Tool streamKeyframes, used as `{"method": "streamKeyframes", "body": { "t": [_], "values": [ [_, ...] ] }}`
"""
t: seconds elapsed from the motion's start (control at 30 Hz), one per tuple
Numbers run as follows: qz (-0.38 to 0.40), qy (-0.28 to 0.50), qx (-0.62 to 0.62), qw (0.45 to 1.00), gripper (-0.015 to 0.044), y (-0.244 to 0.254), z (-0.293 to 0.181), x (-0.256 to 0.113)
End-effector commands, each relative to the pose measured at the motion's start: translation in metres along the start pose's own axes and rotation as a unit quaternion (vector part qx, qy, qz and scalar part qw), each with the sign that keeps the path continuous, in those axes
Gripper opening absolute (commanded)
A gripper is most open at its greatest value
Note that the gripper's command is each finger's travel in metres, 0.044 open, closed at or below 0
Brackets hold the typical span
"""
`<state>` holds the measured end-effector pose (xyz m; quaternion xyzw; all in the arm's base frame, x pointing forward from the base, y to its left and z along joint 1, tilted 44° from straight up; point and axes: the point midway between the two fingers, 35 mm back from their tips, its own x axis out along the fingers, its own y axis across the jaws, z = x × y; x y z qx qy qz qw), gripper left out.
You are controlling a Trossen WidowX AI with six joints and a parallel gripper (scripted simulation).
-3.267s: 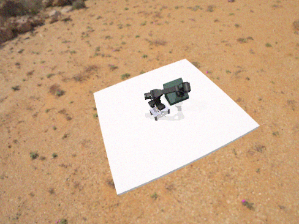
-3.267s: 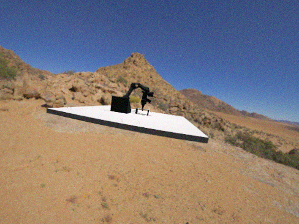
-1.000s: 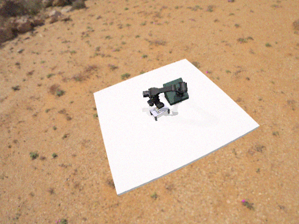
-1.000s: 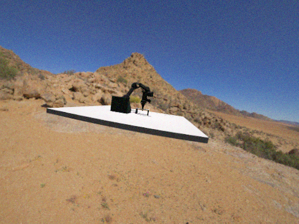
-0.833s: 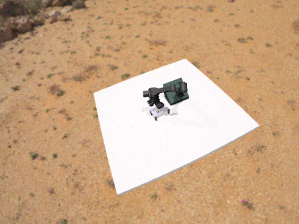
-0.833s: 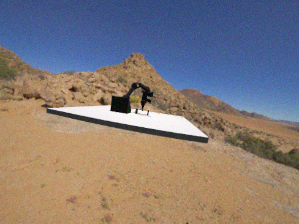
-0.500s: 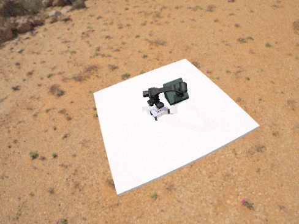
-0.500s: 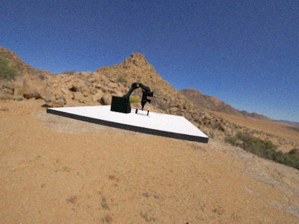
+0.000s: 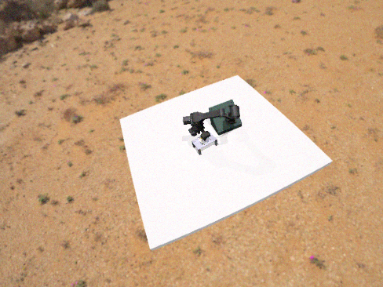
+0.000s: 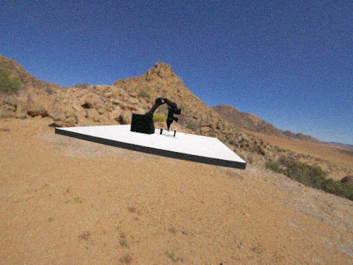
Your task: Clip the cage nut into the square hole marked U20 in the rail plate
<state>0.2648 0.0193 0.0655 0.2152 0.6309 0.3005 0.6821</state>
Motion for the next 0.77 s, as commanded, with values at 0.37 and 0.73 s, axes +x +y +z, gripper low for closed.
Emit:
{"method": "streamKeyframes", "body": {
  "t": [0.37, 0.73],
  "values": [
    [0.000, -0.008, -0.002, 1.000, 0.0440, -0.001, -0.001, -0.050],
    [0.000, -0.008, -0.002, 1.000, 0.0440, -0.001, -0.001, -0.050]
  ]
}}
